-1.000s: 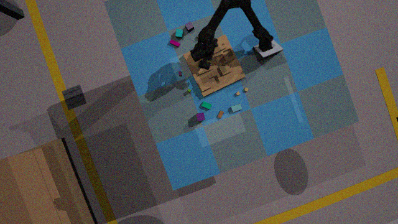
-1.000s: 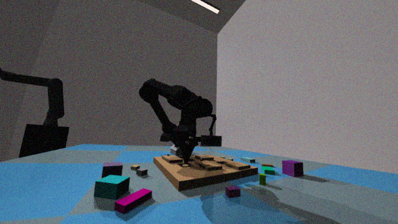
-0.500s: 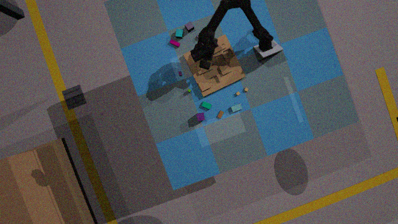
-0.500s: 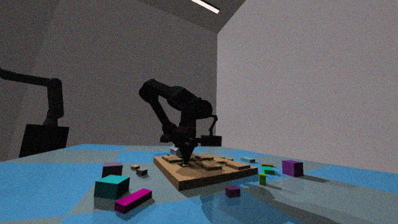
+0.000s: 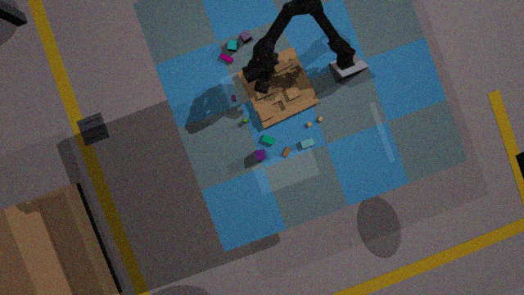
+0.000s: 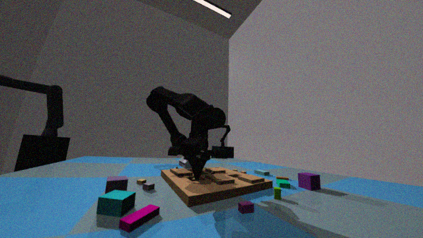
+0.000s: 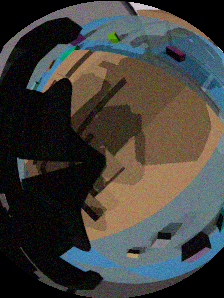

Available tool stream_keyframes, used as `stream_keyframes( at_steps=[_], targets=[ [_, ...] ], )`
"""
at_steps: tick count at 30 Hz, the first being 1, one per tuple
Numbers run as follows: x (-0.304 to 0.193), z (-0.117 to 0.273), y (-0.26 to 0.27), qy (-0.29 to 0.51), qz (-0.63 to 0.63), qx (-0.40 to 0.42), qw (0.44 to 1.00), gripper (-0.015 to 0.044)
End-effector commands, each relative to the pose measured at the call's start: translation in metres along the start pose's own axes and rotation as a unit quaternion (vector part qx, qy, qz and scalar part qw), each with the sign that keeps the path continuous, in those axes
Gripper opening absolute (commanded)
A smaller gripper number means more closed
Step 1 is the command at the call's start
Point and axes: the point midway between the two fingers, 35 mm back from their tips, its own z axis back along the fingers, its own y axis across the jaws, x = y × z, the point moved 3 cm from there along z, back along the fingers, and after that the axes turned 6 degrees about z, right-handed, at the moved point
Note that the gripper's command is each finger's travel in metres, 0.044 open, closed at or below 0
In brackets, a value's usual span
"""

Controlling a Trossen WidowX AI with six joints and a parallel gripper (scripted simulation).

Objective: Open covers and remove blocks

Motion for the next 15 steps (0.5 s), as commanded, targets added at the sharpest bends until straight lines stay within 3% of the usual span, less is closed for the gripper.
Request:
stream_keyframes(
  at_steps=[1,15],
  targets=[
    [0.0046,-0.0029,0.0022,0.002,0.004,-0.005,1.000,0.0000],
    [0.0145,-0.0029,0.0061,0.002,0.003,-0.005,1.000,0.0000]
  ],
)
